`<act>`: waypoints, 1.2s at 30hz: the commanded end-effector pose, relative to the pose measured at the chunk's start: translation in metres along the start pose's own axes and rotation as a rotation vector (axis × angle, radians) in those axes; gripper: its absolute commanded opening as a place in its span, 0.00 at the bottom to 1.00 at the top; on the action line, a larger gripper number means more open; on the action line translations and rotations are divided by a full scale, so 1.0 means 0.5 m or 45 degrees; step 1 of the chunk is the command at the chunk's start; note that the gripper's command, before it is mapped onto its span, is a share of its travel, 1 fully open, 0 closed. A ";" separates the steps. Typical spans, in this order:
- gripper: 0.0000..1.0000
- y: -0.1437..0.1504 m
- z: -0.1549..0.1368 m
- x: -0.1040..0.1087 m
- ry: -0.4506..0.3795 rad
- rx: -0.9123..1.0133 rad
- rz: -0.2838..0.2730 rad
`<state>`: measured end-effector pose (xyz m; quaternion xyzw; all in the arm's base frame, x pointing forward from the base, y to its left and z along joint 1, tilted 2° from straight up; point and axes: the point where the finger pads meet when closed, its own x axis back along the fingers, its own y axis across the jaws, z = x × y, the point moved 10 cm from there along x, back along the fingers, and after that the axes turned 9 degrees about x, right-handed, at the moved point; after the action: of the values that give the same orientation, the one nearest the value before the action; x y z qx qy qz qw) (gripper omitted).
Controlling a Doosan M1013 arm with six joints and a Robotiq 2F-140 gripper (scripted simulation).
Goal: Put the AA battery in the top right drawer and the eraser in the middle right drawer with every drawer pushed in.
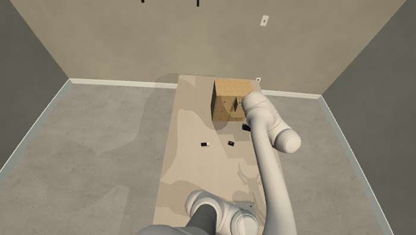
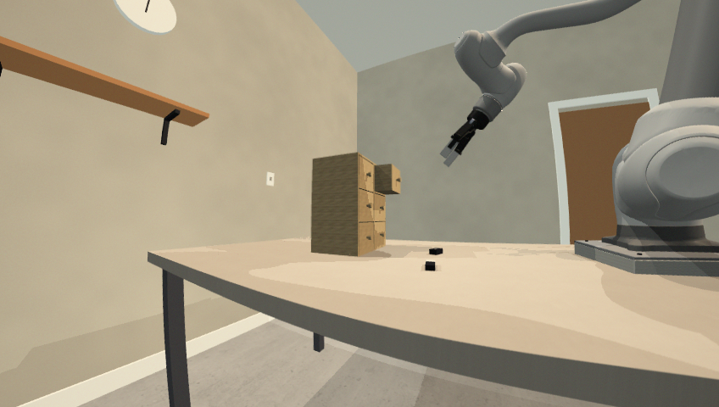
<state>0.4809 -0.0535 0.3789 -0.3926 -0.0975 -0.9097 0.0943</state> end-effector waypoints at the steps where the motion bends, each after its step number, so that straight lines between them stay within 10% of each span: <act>1: 1.00 -0.004 -0.024 -0.033 0.199 0.014 0.030; 36: 1.00 -0.017 -0.080 -0.129 0.609 0.004 -0.032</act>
<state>0.4951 -0.0522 0.3126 -0.1932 -0.0778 -0.9723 0.1058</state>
